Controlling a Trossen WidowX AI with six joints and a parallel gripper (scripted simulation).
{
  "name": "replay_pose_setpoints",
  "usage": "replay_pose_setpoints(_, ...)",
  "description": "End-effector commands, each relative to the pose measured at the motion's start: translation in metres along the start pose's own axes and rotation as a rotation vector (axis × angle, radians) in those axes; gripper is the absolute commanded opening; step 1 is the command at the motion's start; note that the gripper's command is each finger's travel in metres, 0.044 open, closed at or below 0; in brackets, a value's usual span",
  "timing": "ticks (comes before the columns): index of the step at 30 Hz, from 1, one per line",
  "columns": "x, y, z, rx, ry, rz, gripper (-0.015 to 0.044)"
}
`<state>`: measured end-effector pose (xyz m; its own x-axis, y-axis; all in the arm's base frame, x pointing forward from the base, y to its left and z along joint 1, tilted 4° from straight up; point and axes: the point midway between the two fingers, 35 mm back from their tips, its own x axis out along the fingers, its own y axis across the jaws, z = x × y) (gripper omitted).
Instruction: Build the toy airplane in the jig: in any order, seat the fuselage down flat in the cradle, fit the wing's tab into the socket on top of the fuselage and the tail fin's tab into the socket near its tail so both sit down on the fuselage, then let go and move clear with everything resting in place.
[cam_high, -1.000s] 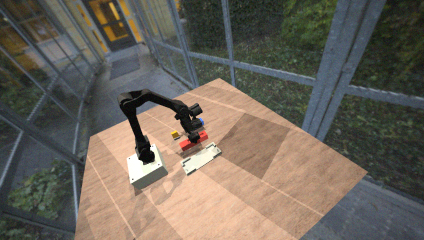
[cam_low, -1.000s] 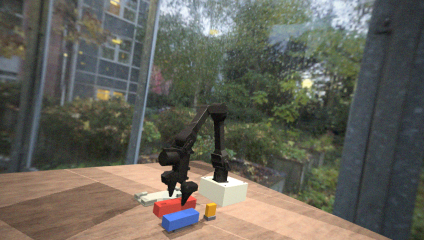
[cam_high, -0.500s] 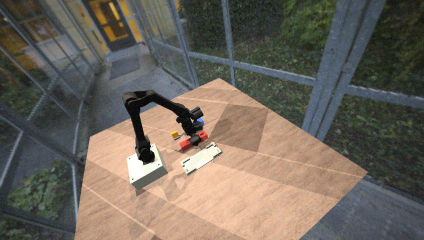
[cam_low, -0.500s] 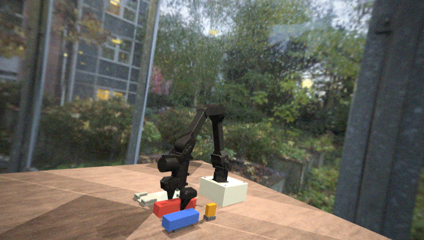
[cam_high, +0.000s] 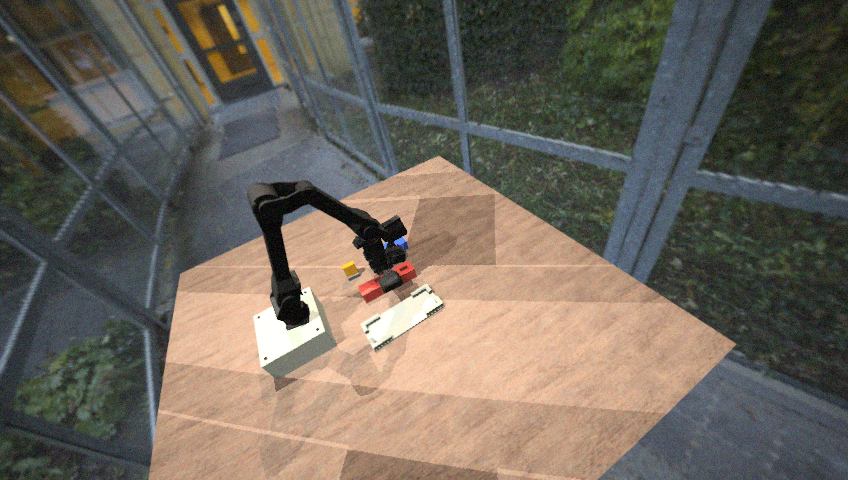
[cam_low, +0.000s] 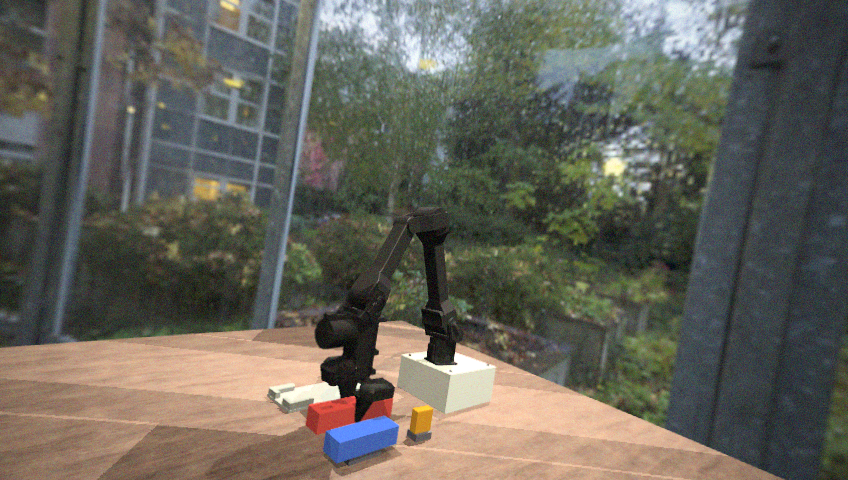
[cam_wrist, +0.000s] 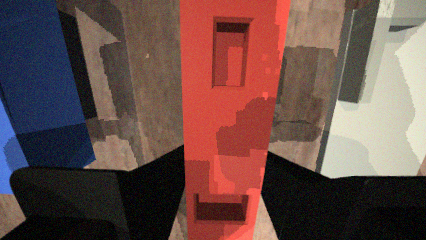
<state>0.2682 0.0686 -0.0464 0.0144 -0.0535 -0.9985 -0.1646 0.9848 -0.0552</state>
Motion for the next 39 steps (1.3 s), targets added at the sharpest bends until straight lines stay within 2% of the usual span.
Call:
replay_pose_setpoints(1,0.0,0.0,0.0,-0.005,-0.001,-0.002,0.0184)
replay_pose_setpoints(5,0.0,0.0,0.0,-0.005,-0.001,-0.002,0.0157)
replay_pose_setpoints(11,-0.009,0.0,0.003,-0.005,-0.002,-0.002,0.0)
replay_pose_setpoints(39,-0.093,0.001,0.008,-0.009,-0.007,0.001,0.0)
